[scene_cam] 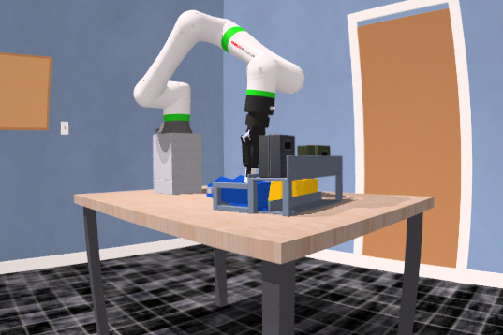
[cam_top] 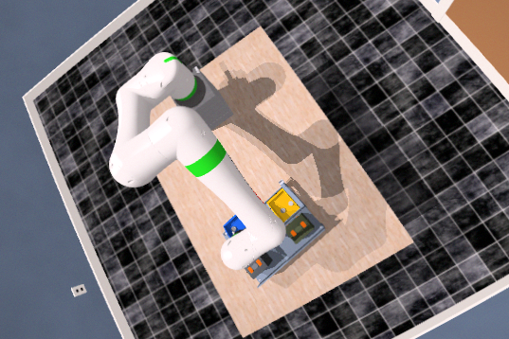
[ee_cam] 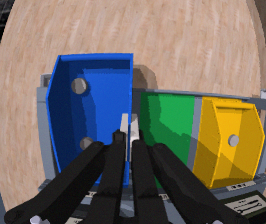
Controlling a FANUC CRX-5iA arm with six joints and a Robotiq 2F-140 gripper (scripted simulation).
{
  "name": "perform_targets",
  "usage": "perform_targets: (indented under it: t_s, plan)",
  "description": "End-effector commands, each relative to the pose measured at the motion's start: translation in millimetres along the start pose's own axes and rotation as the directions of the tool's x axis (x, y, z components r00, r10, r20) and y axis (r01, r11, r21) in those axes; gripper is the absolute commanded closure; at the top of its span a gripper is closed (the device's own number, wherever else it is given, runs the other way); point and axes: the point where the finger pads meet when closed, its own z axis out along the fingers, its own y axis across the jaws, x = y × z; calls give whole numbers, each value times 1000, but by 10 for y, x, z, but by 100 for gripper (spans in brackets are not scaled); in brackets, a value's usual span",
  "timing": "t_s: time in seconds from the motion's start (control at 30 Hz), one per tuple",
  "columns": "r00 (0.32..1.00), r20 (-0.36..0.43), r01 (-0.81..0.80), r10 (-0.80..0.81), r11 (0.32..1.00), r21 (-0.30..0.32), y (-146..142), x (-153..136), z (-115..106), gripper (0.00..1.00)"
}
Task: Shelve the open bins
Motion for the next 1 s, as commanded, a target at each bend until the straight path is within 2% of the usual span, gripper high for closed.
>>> perform_targets:
  t_s: [0.0, 0.97]
  plan:
    - [1000, 1, 0, 0, 1000, 0, -1, -4, -3, 100]
    - [1000, 11, 0, 0, 1000, 0, -1, -1, 5, 100]
